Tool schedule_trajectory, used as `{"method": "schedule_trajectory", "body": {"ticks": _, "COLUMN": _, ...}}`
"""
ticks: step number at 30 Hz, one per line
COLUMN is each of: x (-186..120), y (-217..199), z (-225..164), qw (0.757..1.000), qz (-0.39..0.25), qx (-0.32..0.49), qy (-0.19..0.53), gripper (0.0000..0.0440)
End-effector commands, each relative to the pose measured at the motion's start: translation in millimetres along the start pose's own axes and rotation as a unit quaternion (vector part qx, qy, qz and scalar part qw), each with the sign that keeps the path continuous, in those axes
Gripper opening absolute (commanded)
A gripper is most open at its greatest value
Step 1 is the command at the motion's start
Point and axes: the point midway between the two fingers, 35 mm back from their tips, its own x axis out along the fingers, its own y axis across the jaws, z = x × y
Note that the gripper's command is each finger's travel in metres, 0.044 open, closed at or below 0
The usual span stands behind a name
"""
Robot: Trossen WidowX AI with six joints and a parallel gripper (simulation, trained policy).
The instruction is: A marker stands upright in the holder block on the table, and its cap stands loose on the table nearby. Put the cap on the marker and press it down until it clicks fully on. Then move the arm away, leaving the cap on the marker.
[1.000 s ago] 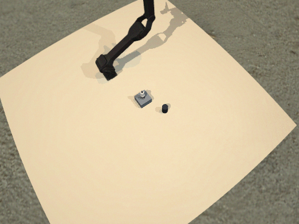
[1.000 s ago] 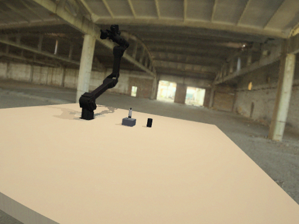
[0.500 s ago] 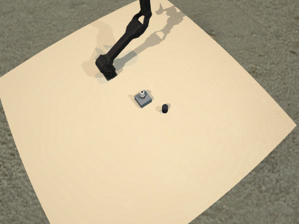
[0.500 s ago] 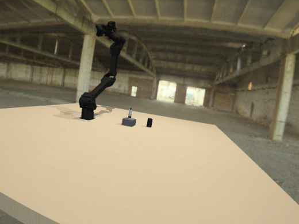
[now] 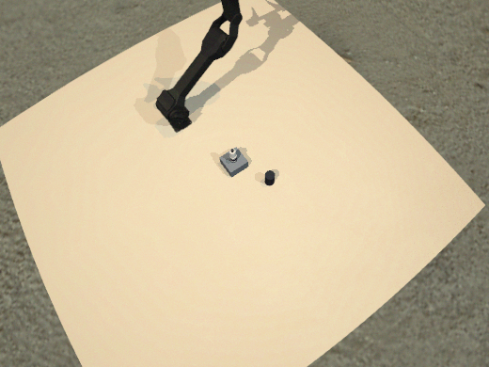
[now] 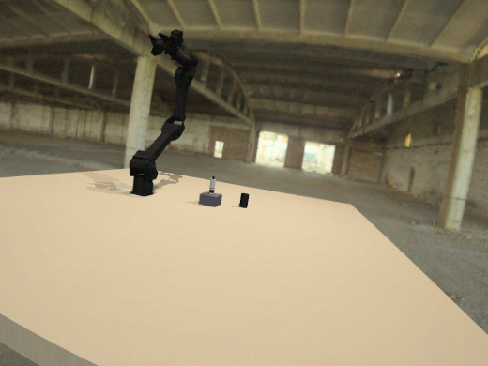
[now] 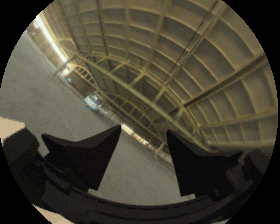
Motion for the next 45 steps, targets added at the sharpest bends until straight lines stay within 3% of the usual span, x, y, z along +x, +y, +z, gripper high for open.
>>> {"method": "schedule_trajectory", "body": {"ticks": 1, "x": 7.5, "y": 13.1, "z": 10.4, "qw": 1.0, "qz": 0.018, "qx": -0.003, "qy": -0.019, "gripper": 0.031}}
{"method": "schedule_trajectory", "body": {"ticks": 45, "x": 31.3, "y": 118.3, "z": 76.6, "qw": 0.971, "qz": 0.175, "qx": -0.018, "qy": -0.161, "gripper": 0.0305}}
